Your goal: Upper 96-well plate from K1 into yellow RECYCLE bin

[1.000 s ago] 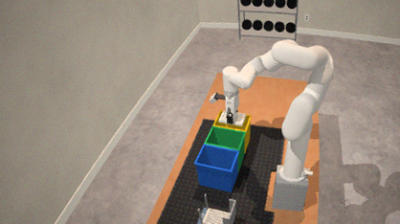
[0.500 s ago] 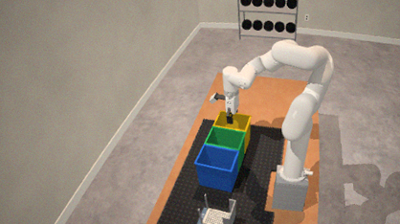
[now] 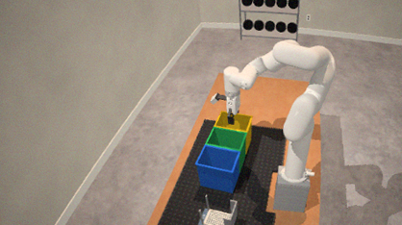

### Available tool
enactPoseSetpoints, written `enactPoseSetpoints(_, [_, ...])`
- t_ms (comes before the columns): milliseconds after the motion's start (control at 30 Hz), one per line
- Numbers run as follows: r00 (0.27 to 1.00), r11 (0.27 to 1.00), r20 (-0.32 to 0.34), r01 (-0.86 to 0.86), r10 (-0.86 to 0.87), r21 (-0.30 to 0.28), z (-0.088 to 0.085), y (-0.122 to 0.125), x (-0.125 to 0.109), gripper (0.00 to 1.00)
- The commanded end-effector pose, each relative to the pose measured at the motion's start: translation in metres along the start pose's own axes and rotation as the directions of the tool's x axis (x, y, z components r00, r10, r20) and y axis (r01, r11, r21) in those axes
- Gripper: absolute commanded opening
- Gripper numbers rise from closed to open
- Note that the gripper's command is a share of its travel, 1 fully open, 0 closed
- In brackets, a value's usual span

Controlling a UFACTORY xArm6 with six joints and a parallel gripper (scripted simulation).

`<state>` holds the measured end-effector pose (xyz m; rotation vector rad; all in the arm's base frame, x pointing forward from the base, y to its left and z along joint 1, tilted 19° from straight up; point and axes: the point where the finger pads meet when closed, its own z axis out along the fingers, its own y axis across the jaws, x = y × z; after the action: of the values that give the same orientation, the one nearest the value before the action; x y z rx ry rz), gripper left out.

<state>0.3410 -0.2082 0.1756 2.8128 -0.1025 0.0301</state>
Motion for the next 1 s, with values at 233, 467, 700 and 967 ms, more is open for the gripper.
enactPoseSetpoints(233, [1.0, 1.0, -0.004, -0.001, 0.001, -0.001, -0.02, 0.001, 0.001, 1.0])
enactPoseSetpoints(467, [1.0, 1.0, -0.004, -0.001, 0.001, -0.001, -0.033, 0.001, 0.001, 1.0])
enactPoseSetpoints(700, [1.0, 1.0, -0.004, -0.001, 0.001, -0.001, -0.041, 0.001, 0.001, 1.0])
enactPoseSetpoints(967, [1.0, 1.0, -0.004, -0.001, 0.001, -0.001, -0.041, 0.001, 0.001, 1.0])
